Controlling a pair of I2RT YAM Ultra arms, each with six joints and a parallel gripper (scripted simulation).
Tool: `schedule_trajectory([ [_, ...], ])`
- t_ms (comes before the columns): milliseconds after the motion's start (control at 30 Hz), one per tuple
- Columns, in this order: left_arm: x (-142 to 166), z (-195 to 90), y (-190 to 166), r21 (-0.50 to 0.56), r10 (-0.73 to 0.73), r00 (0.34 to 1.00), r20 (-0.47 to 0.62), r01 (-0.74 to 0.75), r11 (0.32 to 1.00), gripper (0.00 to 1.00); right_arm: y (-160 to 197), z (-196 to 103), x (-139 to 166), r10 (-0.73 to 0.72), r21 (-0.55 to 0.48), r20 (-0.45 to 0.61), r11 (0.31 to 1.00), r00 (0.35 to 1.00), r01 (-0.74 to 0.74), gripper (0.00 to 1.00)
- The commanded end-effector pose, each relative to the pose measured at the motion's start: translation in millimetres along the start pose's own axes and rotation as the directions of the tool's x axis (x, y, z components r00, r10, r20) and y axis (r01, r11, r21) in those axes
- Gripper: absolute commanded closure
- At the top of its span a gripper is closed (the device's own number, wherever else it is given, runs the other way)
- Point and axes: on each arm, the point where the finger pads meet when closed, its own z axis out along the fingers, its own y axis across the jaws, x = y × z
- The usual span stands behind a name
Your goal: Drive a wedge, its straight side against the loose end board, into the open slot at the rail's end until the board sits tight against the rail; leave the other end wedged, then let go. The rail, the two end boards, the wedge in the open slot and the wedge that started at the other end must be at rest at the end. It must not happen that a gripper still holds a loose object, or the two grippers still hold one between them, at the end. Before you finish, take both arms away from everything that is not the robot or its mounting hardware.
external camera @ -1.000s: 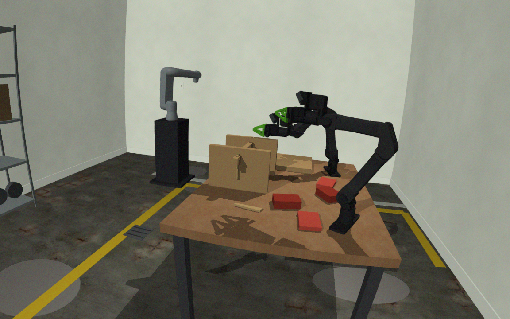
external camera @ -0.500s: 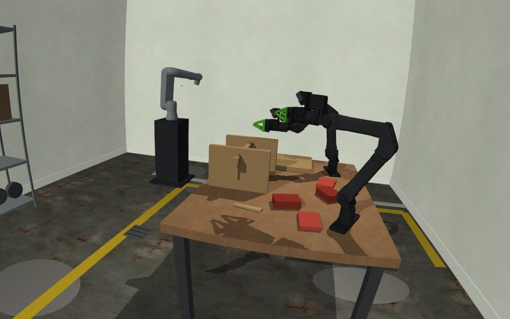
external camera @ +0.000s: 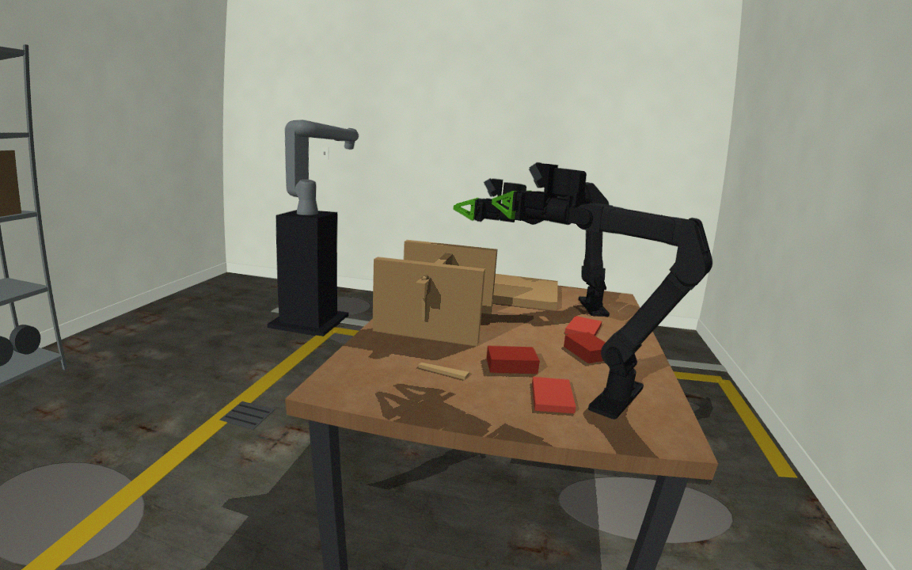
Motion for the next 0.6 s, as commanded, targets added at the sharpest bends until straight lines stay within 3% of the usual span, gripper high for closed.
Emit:
schedule_trajectory([
  [0, -26, 1, -3, 0.005, -0.002, 0.998, 0.06, 0.002, 1.0, 0.54, 4, -2, -11, 0.008, -0.007, 0.009, 1.0, 1.0, -0.008, 0.61],
  [67, -26, 1, -3, 0.005, -0.002, 0.998, 0.06, 0.002, 1.0, 0.54, 6, 0, 26, -0.021, -0.01, -0.047, 1.0, 0.999, 0.021, 0.61],
  [200, -26, 1, -3, 0.005, -0.002, 0.998, 0.06, 0.002, 1.0, 0.54, 6, 1, 10, -0.01, -0.009, -0.025, 1.0, 1.0, 0.01, 0.61],
  [267, -26, 1, -3, 0.005, -0.002, 0.998, 0.06, 0.002, 1.0, 0.54, 1, -7, -12, 0.009, -0.008, 0.012, 1.0, 1.0, -0.009, 0.61],
  [433, -26, 1, -3, 0.005, -0.002, 0.998, 0.06, 0.002, 1.0, 0.54, 2, -8, 8, -0.008, -0.009, -0.022, 1.0, 1.0, 0.008, 0.61],
  [567, -26, 1, -3, 0.005, -0.002, 0.998, 0.06, 0.002, 1.0, 0.54, 6, 0, -2, 0.001, -0.009, -0.003, 1.0, 1.0, -0.001, 0.61],
])
